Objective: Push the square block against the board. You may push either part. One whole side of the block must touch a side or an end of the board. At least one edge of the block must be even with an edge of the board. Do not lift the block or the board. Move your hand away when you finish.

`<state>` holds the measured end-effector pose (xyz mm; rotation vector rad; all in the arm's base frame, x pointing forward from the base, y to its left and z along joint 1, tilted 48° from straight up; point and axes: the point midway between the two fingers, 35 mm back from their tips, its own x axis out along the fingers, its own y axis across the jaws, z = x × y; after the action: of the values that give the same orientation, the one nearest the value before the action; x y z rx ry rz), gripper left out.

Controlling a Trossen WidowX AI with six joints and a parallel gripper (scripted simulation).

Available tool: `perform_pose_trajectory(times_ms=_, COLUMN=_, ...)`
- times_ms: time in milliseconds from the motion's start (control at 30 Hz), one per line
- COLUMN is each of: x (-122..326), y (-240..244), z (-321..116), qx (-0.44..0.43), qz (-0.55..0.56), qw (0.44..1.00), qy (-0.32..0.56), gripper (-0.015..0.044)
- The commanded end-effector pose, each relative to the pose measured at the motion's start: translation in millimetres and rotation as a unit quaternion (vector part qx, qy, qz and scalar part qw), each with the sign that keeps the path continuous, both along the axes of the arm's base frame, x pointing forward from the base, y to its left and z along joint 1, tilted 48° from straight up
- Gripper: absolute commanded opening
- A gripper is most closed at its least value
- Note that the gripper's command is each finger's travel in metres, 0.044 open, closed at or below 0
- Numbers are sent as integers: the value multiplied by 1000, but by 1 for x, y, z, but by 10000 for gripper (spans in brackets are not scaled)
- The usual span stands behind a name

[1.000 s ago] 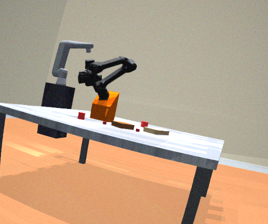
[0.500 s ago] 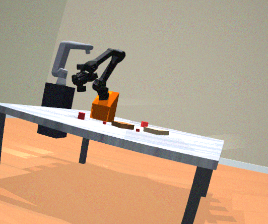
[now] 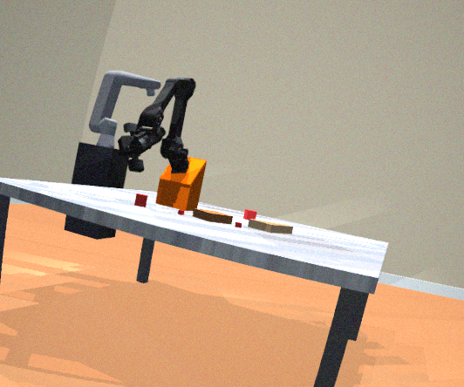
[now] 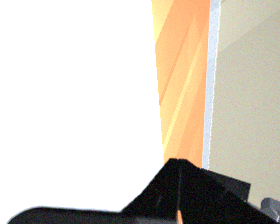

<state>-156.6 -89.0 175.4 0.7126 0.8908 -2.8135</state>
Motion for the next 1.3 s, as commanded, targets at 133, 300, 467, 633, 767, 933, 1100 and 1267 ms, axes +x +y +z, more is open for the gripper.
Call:
perform_pose_trajectory(times_ms=133, x=28, y=-65, z=2, qx=-81, qz=80, qw=993, qy=-34, gripper=0)
perform_pose_trajectory(times_ms=300, x=61, y=-106, z=2, qx=-132, qz=134, qw=980, qy=-66, gripper=0)
perform_pose_trajectory(times_ms=467, x=107, y=-144, z=1, qx=-186, qz=181, qw=959, qy=-112, gripper=0)
perform_pose_trajectory(times_ms=633, x=162, y=-172, z=-3, qx=-231, qz=222, qw=933, qy=-166, gripper=0)
perform_pose_trajectory(times_ms=767, x=213, y=-185, z=-8, qx=-258, qz=250, qw=908, qy=-214, gripper=0)
perform_pose_trajectory(times_ms=933, x=281, y=-190, z=-17, qx=-282, qz=279, qw=874, qy=-280, gripper=0)
perform_pose_trajectory(times_ms=1100, x=338, y=-182, z=-26, qx=-291, qz=298, qw=846, qy=-334, gripper=0)
perform_pose_trajectory(times_ms=1267, x=344, y=-180, z=-27, qx=-292, qz=299, qw=842, qy=-340, gripper=0)
